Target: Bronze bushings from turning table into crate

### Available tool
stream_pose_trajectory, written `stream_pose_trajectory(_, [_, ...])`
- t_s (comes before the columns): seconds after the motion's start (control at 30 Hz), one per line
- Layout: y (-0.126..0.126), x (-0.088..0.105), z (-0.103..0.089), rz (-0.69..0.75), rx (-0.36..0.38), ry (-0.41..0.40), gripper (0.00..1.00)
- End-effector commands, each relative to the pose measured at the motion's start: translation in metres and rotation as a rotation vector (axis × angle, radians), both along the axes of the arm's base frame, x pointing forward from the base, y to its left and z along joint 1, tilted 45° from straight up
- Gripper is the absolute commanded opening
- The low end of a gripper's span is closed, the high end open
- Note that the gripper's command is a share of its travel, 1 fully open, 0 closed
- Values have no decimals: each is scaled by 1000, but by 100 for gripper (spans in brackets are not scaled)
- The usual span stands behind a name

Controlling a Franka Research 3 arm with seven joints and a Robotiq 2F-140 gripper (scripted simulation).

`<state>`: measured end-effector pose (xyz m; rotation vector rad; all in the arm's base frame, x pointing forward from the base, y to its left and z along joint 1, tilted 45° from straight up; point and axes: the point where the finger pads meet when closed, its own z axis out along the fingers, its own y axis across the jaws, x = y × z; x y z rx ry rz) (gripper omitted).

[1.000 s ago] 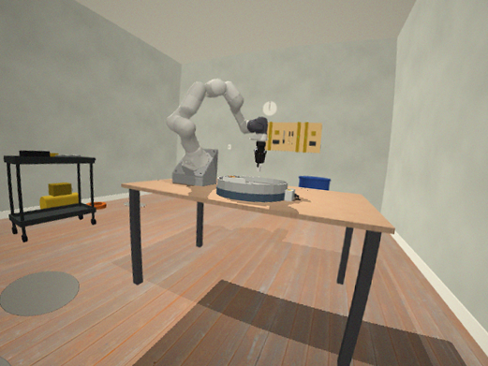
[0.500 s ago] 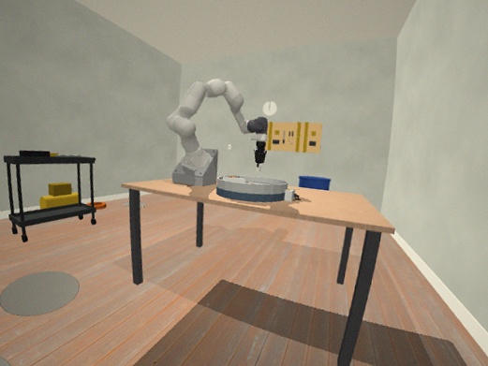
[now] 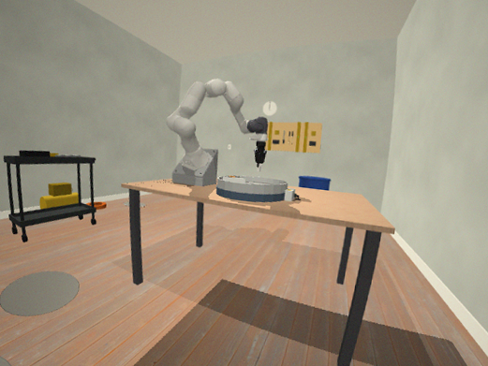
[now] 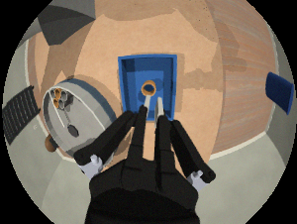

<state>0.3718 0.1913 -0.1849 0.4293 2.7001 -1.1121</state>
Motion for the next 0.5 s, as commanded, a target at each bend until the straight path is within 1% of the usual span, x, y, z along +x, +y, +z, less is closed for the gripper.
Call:
stream_pose_trajectory(0.0, [2,0,1,3,0,3,10])
stream_pose_trajectory(0.23, [3,4,6,26,-3,10,10])
stream_pose_trajectory(0.43, [6,15,20,82,-12,27,10])
stream_pose_trajectory(0.47, [6,15,20,82,-12,27,10])
